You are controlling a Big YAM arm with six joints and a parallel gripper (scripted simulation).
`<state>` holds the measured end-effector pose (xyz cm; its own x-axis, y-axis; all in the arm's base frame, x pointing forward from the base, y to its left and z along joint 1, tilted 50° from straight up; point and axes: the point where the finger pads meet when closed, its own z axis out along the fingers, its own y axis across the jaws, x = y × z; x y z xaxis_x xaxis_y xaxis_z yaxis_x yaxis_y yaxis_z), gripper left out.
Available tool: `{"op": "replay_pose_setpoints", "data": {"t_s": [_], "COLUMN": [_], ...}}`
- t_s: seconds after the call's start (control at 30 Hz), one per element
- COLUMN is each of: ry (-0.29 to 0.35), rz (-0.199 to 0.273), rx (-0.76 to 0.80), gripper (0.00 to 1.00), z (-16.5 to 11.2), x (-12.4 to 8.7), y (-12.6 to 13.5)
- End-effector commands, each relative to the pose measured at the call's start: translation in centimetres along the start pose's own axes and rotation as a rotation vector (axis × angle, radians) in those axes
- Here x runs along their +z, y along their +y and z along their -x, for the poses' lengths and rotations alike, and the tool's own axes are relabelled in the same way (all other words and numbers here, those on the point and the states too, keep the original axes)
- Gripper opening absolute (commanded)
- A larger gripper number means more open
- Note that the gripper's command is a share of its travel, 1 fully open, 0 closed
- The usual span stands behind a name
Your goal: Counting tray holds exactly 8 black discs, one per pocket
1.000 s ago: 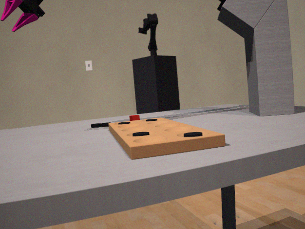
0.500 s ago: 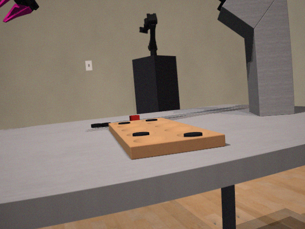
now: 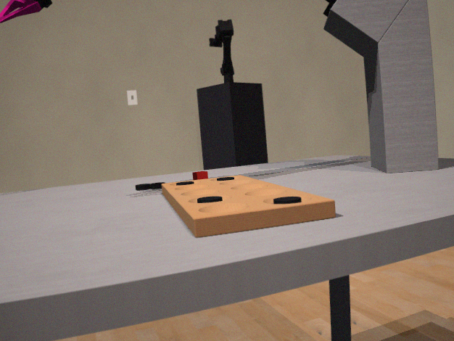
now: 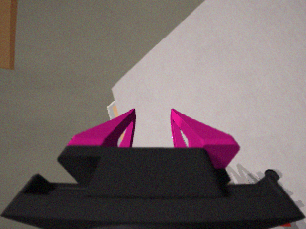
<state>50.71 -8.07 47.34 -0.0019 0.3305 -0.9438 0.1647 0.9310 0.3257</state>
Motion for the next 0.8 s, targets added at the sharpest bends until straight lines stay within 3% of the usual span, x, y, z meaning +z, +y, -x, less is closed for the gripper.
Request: {"op": "replay_pose_setpoints", "data": {"t_s": [0.0,0.33,0.37,0.77], "ry": [-0.055,-0.059,-0.065,-0.065], "rz": [0.026,0.014,0.085,0.060], "rx": [-0.049,-0.048,-0.137,-0.137], "gripper": [0.44,0.44,0.44,0.44], "z": [3.1,3.3,2.8,3.1], "x": [0.4,0.4,0.3,0.4], "y": [1.4,0.8,4.5,3.3]}}
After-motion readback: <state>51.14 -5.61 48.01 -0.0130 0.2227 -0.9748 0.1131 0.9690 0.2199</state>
